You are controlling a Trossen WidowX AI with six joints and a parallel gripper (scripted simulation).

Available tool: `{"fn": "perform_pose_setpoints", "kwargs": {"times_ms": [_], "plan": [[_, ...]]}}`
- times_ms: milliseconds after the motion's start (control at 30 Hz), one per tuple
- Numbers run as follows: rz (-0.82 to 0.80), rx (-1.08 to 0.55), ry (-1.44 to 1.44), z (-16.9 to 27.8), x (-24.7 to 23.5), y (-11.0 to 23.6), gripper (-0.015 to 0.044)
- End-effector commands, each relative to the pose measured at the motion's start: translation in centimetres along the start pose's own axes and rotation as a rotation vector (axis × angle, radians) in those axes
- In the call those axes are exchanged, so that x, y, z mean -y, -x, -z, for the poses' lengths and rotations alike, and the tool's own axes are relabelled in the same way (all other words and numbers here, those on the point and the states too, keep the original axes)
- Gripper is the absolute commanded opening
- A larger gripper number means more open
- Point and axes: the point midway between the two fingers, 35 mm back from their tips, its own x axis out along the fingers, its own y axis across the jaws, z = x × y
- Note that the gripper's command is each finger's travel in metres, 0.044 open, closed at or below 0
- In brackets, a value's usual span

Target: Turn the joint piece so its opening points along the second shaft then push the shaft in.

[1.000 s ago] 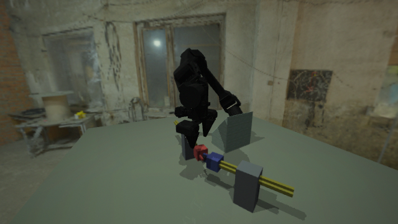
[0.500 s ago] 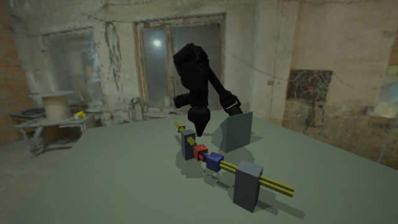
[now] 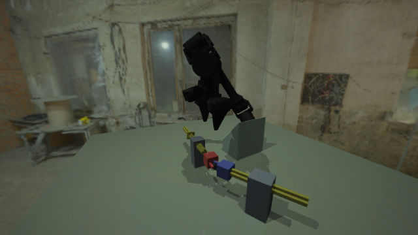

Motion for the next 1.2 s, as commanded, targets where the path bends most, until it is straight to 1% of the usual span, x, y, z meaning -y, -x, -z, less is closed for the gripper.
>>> {"fn": "perform_pose_setpoints", "kwargs": {"times_ms": [0,200,1167], "plan": [[-0.012,-0.001,0.019,-0.1,0.1,0.5,0.0440],[-0.027,-0.011,-0.029,-0.1,0.4,0.4,0.0440],[-0.283,-0.239,-0.962,-1.0,6.2,-3.5,0.0440]]}}
